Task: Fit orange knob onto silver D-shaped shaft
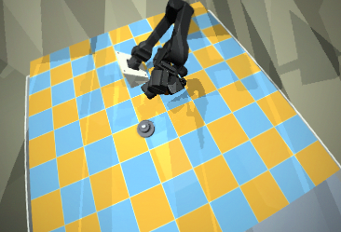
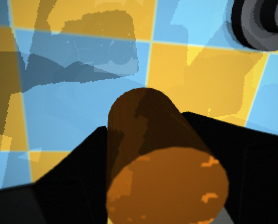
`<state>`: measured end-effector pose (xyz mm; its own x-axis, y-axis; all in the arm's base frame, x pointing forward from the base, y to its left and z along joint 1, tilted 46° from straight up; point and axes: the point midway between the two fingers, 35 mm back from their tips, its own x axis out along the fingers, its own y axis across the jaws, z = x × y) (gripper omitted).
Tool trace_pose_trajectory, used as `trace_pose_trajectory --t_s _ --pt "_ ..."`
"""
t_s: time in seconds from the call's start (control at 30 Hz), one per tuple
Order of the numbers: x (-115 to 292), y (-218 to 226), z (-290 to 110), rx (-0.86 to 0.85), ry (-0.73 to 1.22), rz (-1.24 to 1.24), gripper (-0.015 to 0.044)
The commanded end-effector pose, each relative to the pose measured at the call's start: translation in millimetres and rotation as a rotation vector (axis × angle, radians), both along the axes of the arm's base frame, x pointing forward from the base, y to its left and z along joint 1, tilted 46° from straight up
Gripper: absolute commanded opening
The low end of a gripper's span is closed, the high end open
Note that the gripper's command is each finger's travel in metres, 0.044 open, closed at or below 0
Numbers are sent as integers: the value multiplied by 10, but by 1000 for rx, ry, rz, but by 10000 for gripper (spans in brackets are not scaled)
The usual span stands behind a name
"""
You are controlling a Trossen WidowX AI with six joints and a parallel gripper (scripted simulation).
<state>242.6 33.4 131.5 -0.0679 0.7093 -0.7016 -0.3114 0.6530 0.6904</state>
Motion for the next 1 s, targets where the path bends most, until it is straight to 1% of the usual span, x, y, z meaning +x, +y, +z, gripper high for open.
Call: trace_pose_trajectory --t_s 0.0,0.97 --pt "9 -23 41 -26 -13 -2 0" --pt "169 -296 622 -642 -181 -123 0"
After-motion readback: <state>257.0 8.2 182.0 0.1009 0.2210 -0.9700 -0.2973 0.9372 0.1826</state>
